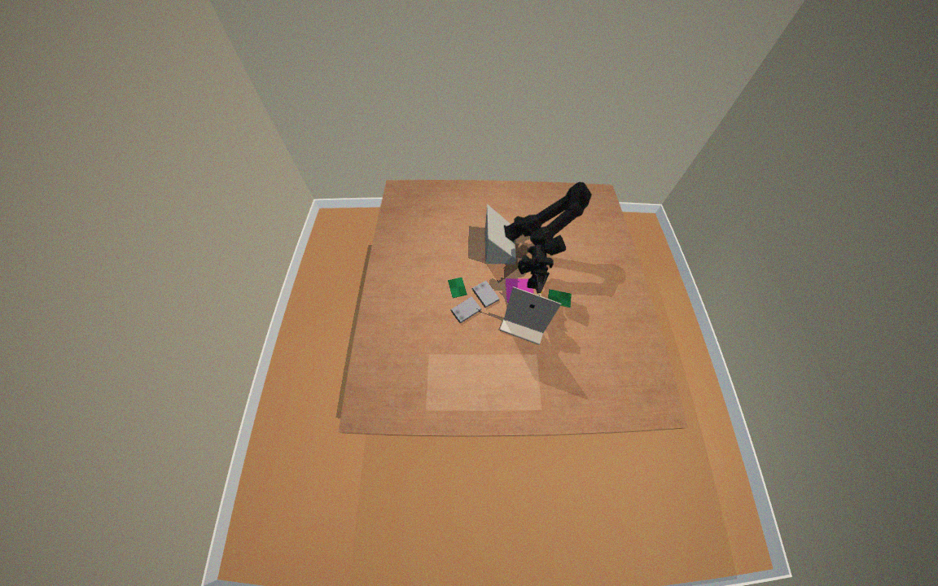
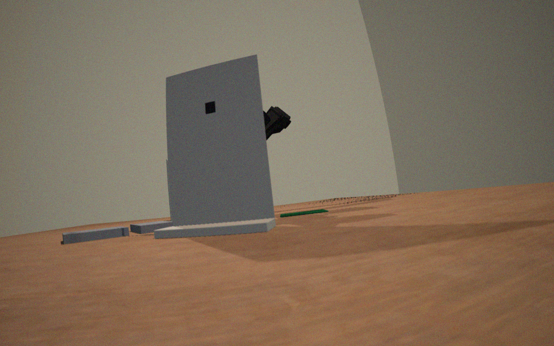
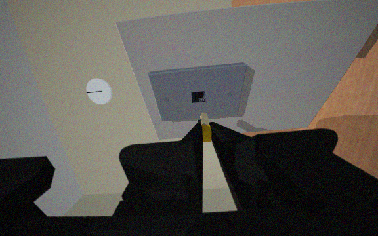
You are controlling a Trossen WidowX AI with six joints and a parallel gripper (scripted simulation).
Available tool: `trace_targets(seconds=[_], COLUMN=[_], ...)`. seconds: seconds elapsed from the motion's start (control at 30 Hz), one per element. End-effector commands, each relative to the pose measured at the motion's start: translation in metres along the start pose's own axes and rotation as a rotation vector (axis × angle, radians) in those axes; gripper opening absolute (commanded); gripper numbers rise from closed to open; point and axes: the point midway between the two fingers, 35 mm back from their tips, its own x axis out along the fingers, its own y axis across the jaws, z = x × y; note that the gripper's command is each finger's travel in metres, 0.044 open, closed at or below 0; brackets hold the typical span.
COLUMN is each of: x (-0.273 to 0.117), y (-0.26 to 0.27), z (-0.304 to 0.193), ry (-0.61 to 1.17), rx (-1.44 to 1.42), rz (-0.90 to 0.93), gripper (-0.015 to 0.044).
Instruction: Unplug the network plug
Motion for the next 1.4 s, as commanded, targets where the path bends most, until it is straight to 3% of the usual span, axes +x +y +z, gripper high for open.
trace_targets(seconds=[0.0,1.37], x=[-0.002,-0.014], y=[-0.001,-0.001], z=[0.001,-0.006], ry=[-0.007,-0.007], rx=[0.004,0.004], rz=[0.0,0.0], gripper=[0.0,0.0])
